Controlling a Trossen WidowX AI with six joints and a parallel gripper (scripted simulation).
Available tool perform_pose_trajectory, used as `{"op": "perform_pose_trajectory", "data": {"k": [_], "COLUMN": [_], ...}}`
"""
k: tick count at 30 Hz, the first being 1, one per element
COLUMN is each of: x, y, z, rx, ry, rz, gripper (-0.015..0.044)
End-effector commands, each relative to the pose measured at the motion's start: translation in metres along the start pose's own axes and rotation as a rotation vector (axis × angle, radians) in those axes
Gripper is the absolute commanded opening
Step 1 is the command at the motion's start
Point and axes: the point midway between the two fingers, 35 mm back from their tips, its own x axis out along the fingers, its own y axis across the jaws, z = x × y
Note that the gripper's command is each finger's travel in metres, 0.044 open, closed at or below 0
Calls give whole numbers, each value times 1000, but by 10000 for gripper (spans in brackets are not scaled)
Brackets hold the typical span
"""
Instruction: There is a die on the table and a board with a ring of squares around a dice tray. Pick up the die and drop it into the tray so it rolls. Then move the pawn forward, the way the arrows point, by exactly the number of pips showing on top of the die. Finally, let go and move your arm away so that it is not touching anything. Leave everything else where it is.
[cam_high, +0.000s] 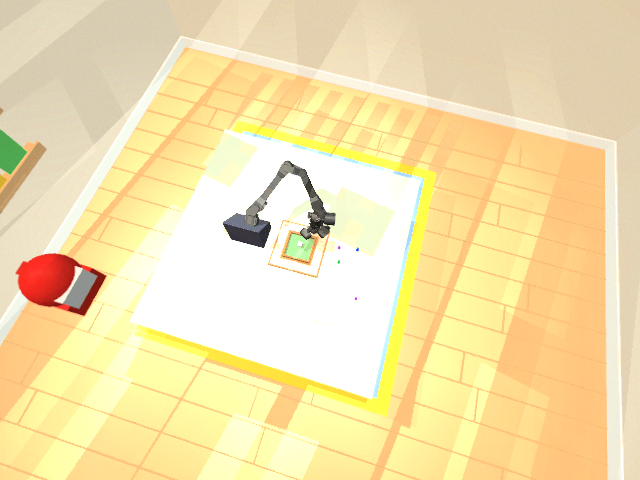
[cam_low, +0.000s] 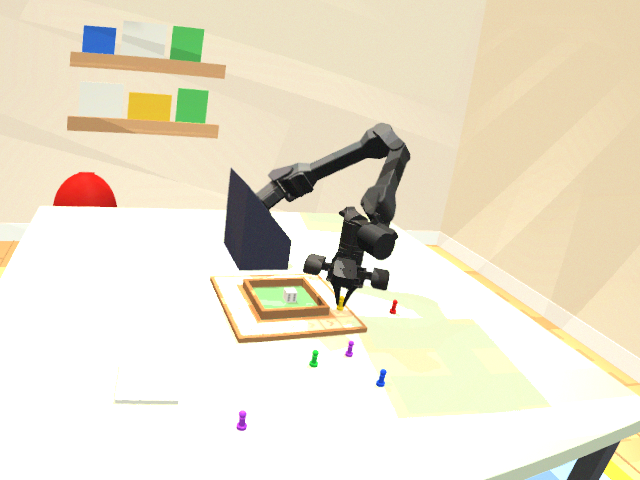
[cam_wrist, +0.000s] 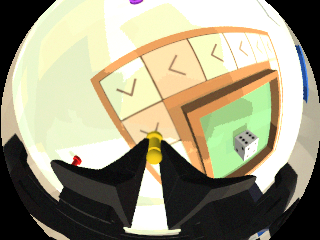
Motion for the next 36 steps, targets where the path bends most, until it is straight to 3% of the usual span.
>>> {"op": "perform_pose_trajectory", "data": {"k": [1, 16, 22, 36], "x": [-23, -120, -121, -100], "y": [2, -1, -1, -18], "z": [7, 1, -1, -43], "rx": [-10, -9, -29, -453], "ry": [-16, -14, -14, -13], "rz": [0, 2, 2, -4], "gripper": [0, 0, 0, 0]}}
